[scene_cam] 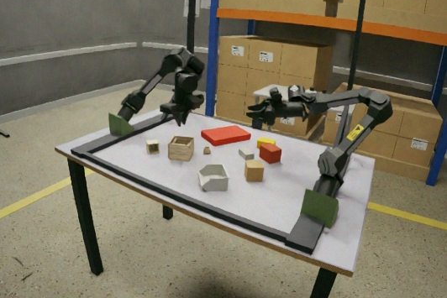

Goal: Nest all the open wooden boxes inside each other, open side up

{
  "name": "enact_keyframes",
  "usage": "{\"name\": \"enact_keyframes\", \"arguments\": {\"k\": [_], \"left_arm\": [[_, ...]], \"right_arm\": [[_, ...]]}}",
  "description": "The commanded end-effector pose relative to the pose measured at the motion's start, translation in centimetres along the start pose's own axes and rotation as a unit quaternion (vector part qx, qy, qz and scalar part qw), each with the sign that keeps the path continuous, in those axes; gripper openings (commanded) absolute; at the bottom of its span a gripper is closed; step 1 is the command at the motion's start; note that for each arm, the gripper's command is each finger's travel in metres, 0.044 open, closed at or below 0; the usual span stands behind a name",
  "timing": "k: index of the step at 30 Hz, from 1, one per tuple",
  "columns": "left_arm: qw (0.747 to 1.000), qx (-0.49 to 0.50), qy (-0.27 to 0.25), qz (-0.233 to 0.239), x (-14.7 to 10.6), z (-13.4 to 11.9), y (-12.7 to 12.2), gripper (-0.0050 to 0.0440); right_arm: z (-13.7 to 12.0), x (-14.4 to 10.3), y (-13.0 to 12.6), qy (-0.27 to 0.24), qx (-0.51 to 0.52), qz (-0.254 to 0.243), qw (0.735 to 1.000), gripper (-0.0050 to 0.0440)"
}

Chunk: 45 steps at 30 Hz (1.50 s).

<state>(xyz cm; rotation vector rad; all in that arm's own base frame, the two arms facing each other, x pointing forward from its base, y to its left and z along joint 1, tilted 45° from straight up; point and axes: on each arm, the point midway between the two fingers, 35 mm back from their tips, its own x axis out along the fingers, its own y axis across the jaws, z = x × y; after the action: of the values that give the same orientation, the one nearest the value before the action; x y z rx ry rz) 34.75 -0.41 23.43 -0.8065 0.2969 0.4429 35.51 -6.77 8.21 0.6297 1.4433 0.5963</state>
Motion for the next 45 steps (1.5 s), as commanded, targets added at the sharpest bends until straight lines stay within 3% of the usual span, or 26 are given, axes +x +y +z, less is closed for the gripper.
{"name": "enact_keyframes", "arguments": {"k": [1, 3, 5, 9, 12, 20, 22, 25, 32, 37, 45], "left_arm": [[0.999, 0.039, 0.019, 0.022, 1.0, 0.1, 0.6, 0.0400], [0.994, 0.086, 0.051, 0.048, 2.1, -0.3, 1.9, 0.0400], [0.994, 0.086, 0.051, 0.048, 2.1, -0.3, 1.9, 0.0400], [0.960, 0.202, 0.162, 0.106, 4.6, -1.5, 6.0, 0.0400], [0.930, 0.247, 0.243, 0.125, 6.0, -2.0, 8.8, 0.0400], [0.839, 0.318, 0.431, 0.099, 6.6, -3.2, 14.7, 0.0400], [0.839, 0.318, 0.431, 0.099, 6.6, -3.2, 14.7, 0.0400], [0.796, 0.315, 0.514, 0.056, 6.0, -3.7, 17.1, 0.0400], [0.749, 0.269, 0.604, -0.051, 4.9, -3.7, 19.7, 0.0400], [0.733, 0.216, 0.630, -0.138, 4.0, -3.1, 20.8, 0.0400], [0.732, 0.189, 0.629, -0.182, 3.8, -2.5, 21.3, 0.0400]], "right_arm": [[-0.5, 0.1, -0.5, 0.000, 0.012, -0.002, 1.000, 0.0192], [-0.9, 0.1, -0.6, -0.003, 0.022, -0.004, 1.000, 0.0240], [-0.9, 0.1, -0.6, -0.003, 0.022, -0.004, 1.000, 0.0240], [-2.3, 0.7, -1.7, -0.003, 0.060, -0.005, 0.998, 0.0336], [-3.3, 1.3, -2.3, -0.003, 0.088, -0.005, 0.996, 0.0400], [-5.7, 2.4, -3.5, -0.003, 0.144, -0.005, 0.990, 0.0400], [-5.7, 2.4, -3.5, -0.003, 0.144, -0.005, 0.990, 0.0400], [-6.9, 3.0, -4.0, -0.003, 0.172, -0.005, 0.985, 0.0400], [-9.0, 4.0, -4.7, -0.003, 0.218, -0.005, 0.976, 0.0400], [-10.4, 4.8, -5.1, -0.002, 0.248, -0.004, 0.969, 0.0400], [-11.1, 5.3, -5.2, 0.000, 0.263, -0.002, 0.965, 0.0400]]}}
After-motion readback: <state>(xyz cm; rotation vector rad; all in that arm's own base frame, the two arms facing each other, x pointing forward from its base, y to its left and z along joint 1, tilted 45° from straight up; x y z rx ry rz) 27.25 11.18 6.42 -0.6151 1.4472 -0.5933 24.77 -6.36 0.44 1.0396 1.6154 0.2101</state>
